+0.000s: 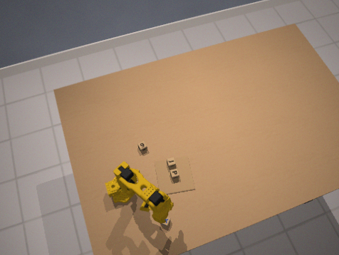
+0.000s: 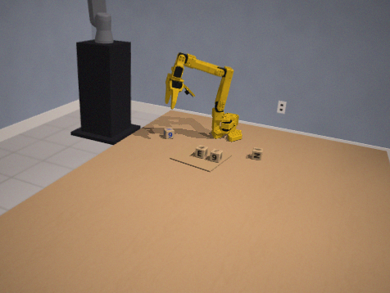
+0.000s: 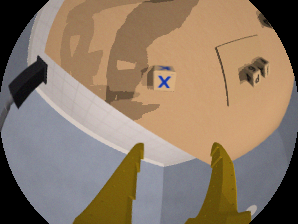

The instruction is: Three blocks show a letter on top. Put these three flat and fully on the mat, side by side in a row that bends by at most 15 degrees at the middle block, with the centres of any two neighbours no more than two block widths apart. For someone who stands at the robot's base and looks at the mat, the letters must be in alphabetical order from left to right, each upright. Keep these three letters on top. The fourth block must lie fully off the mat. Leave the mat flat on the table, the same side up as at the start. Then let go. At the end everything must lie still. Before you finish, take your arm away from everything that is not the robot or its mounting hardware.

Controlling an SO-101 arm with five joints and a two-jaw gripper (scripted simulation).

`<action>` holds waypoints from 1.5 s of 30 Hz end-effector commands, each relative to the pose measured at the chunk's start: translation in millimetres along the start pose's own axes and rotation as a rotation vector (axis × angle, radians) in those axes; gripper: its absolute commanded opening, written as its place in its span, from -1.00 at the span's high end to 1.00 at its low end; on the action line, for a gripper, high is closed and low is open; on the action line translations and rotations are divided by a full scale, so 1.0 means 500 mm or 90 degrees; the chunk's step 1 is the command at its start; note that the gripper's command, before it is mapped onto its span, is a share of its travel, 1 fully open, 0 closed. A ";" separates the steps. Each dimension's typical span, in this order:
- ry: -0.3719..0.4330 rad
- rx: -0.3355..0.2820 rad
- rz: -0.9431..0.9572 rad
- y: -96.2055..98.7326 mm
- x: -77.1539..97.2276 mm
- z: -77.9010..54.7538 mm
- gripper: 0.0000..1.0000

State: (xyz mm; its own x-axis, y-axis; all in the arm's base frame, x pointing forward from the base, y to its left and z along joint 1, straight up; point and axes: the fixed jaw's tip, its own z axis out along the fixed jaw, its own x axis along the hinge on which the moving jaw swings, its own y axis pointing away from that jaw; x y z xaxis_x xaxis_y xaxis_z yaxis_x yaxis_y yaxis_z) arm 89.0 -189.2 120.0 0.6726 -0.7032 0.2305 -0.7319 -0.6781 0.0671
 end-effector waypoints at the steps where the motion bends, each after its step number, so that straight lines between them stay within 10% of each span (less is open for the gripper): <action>1: 0.101 -0.029 0.000 0.006 0.015 -0.057 0.30; 11: 0.197 -0.057 0.000 0.005 0.015 -0.115 0.30; 45: 0.207 -0.013 0.272 0.002 0.002 -0.100 0.30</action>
State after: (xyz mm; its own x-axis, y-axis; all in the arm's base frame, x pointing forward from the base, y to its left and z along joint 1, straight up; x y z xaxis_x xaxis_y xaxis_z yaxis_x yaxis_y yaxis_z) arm 83.6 -179.4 160.5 0.3489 -0.8032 0.4829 -0.9107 -0.4121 -0.0274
